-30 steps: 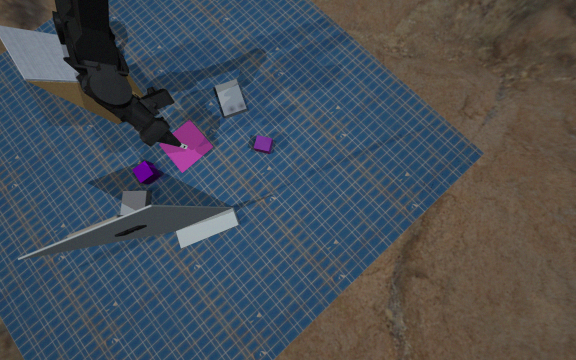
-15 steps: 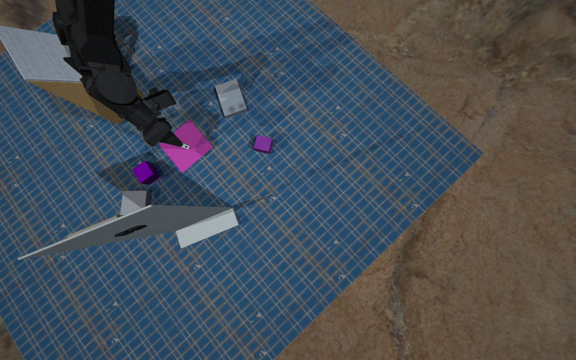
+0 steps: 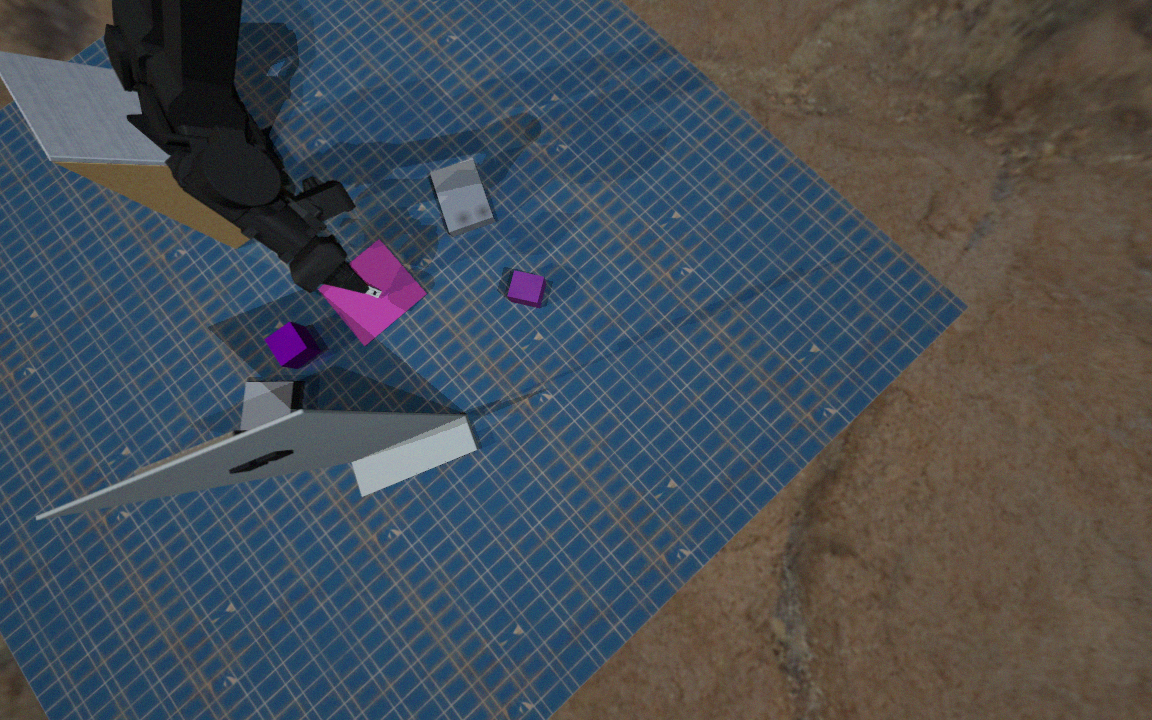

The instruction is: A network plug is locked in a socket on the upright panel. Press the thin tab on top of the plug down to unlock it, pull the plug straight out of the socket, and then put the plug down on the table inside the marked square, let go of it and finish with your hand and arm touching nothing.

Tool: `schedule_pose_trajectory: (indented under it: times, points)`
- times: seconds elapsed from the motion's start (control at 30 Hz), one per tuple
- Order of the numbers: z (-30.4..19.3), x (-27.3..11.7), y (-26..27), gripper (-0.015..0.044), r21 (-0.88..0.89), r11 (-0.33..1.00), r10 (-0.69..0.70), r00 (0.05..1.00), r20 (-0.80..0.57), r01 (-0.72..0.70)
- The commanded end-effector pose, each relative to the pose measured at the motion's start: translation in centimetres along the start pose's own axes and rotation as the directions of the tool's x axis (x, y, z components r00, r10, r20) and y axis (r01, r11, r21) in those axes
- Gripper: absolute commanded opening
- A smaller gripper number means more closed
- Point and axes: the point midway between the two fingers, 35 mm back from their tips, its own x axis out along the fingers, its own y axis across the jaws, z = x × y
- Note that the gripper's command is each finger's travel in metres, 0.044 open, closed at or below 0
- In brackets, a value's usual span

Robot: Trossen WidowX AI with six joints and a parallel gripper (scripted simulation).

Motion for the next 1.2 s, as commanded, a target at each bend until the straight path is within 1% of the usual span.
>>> schedule_pose_trajectory:
  times: [0.0,0.53,0.73,1.17]
  points:
    - [-0.01,0.10,0.10,0.0000,0.005,1.000,0.000,1.000,-0.002,0.000]
    - [0.02,0.31,0.18,0.0000,0.001,1.000,-0.001,1.000,0.000,0.001]
    - [0.02,0.31,0.18,0.0156,0.001,1.000,-0.001,1.000,0.000,0.001]
    - [-0.03,-0.05,0.12,0.0156,0.001,1.000,0.000,1.000,-0.001,0.000]
